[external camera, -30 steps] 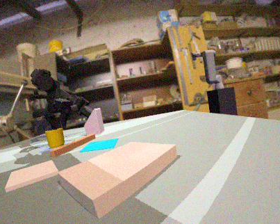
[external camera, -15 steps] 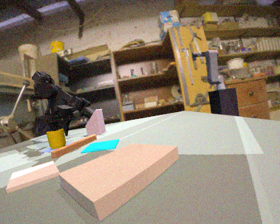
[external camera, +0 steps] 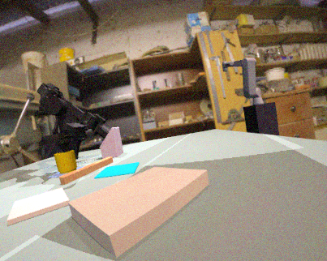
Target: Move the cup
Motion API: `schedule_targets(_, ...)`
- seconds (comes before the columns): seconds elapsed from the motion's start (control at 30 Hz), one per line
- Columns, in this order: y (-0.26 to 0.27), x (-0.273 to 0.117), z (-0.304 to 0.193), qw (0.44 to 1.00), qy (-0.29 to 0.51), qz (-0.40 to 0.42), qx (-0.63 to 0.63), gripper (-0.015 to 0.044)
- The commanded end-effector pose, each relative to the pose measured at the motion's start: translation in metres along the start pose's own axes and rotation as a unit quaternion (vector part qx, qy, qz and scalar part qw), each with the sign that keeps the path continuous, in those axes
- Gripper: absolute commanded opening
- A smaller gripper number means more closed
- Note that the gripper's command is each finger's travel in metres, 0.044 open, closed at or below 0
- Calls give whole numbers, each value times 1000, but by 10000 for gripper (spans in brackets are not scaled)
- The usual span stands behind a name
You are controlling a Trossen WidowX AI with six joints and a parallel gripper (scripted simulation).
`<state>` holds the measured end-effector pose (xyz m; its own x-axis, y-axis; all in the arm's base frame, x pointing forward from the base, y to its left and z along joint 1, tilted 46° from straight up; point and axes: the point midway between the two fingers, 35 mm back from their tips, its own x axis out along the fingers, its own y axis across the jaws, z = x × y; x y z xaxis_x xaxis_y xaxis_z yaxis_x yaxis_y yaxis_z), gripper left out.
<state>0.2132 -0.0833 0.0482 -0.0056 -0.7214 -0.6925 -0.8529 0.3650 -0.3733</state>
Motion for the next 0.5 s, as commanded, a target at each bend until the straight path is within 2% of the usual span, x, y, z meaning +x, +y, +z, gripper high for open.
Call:
schedule_targets(0.0, 0, 0, 0, 1000, 0, 0, 0, 80)
schedule_targets(0.47, 0, -1, 0, 1000, 0, 0, 0, 0)
